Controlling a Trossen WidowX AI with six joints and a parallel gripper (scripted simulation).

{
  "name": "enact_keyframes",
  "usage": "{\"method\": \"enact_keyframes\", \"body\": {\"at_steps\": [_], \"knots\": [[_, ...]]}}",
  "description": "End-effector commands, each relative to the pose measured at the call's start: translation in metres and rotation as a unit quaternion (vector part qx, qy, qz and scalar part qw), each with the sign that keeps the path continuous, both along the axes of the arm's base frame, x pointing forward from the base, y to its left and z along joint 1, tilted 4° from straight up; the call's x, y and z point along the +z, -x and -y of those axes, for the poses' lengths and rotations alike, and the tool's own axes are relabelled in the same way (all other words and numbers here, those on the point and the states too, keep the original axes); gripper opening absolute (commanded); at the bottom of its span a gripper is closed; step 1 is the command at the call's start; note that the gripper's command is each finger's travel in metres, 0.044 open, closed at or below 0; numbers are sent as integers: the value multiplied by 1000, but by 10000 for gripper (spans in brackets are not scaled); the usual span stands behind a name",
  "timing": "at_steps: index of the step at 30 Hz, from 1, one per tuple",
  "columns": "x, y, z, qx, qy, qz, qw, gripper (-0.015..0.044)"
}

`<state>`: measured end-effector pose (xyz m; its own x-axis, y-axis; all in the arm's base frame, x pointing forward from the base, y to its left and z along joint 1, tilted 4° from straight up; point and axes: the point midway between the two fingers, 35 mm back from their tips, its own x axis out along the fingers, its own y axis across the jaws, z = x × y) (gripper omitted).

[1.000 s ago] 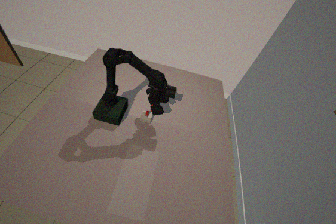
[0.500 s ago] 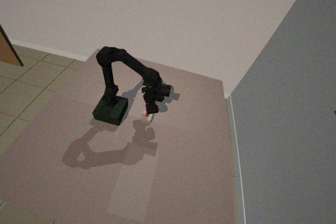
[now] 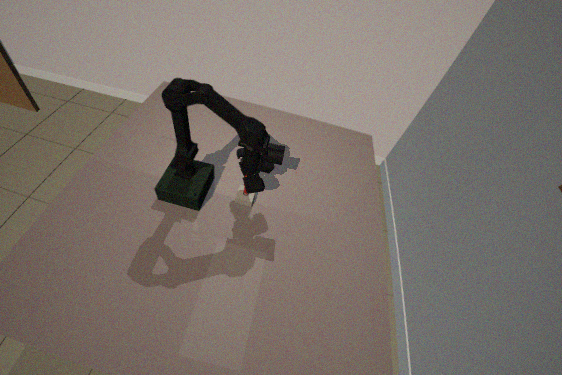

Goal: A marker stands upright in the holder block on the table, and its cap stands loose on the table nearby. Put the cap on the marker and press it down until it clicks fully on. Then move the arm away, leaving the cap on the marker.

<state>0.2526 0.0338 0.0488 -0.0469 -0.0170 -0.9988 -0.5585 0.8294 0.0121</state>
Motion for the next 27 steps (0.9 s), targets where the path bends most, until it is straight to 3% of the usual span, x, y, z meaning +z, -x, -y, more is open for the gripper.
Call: {"method": "enact_keyframes", "body": {"at_steps": [1, 27], "knots": [[-8, 0, 1, 2, 2, -2, 1000, 0], [-42, 4, 2, 2, 2, -2, 1000, 0]]}}
